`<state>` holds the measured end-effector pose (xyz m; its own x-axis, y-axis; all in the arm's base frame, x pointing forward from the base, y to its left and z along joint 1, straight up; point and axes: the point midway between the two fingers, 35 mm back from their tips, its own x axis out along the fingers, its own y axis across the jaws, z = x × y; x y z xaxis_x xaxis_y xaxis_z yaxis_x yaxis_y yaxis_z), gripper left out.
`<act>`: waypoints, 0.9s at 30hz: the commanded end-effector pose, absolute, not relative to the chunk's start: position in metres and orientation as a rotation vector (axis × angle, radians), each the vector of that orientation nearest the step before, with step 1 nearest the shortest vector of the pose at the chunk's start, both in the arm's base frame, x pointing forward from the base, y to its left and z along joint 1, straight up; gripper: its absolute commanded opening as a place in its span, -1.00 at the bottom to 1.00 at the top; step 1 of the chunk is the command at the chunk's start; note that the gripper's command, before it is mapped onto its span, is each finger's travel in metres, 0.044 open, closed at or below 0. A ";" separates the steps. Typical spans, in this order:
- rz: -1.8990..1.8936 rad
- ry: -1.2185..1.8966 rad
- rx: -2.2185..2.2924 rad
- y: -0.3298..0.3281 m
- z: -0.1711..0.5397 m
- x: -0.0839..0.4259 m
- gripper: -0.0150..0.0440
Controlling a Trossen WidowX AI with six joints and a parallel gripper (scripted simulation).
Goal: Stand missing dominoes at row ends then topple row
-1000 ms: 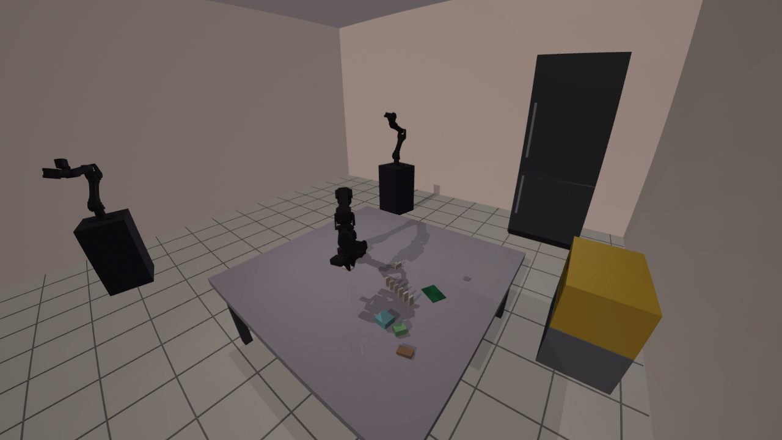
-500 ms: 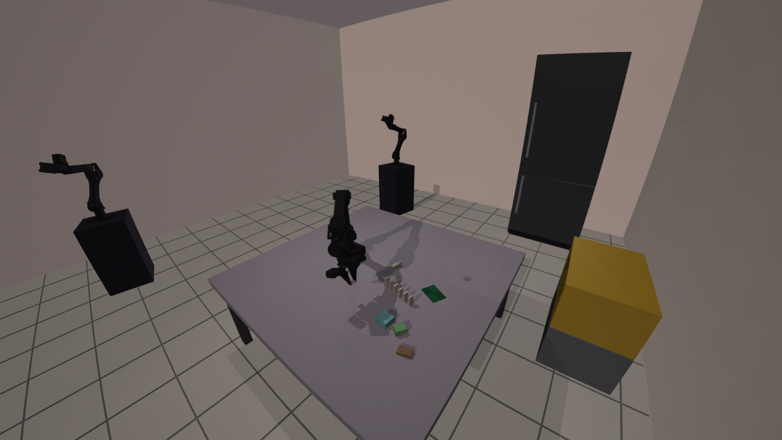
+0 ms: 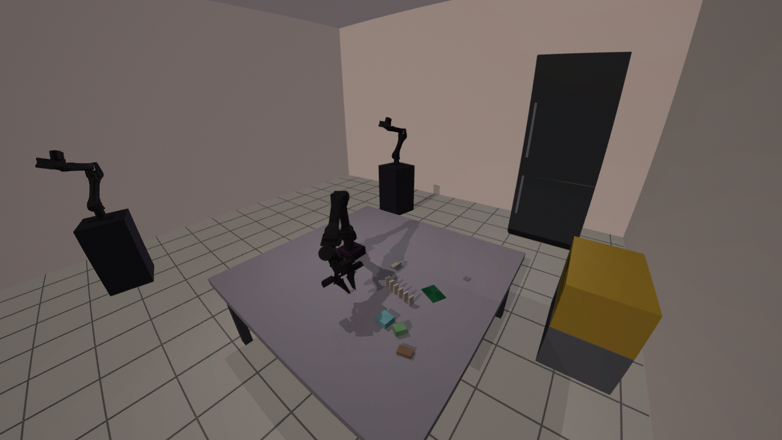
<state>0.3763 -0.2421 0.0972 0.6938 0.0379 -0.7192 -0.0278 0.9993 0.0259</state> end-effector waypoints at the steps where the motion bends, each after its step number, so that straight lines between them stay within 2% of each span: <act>1: 0.029 0.718 0.048 -0.249 0.095 0.379 -0.13; 27: 0.106 0.262 0.125 -0.260 0.105 0.357 -0.13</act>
